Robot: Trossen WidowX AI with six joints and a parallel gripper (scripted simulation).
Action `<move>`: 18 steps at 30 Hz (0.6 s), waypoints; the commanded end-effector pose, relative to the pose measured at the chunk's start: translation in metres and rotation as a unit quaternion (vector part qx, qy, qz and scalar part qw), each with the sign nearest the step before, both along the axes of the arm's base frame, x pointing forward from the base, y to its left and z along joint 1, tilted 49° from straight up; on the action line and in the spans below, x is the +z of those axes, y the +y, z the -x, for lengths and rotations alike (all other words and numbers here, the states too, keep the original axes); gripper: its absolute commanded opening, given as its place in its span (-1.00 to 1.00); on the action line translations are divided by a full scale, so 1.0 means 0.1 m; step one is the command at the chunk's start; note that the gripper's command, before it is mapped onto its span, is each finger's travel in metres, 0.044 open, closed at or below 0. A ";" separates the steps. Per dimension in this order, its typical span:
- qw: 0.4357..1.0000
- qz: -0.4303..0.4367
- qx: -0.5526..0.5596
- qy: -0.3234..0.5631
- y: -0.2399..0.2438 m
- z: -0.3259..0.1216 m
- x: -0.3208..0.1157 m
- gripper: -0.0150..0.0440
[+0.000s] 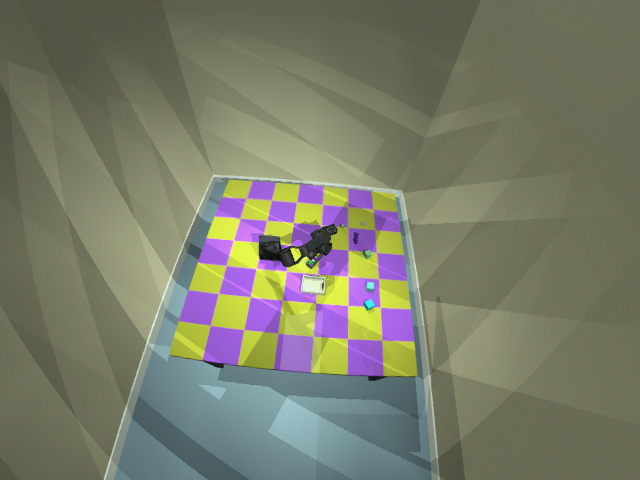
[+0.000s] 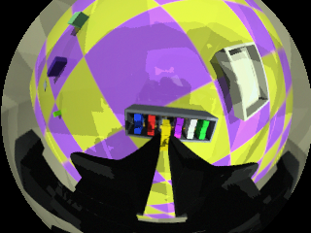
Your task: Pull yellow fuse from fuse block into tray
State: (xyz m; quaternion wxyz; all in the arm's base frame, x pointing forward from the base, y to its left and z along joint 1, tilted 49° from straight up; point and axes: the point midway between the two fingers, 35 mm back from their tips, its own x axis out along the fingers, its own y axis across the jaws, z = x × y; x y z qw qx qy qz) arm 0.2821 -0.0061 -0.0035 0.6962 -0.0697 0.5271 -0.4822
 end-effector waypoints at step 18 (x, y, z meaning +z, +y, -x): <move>1.000 -0.002 -0.002 -0.002 0.15 -0.01 0.13 -0.49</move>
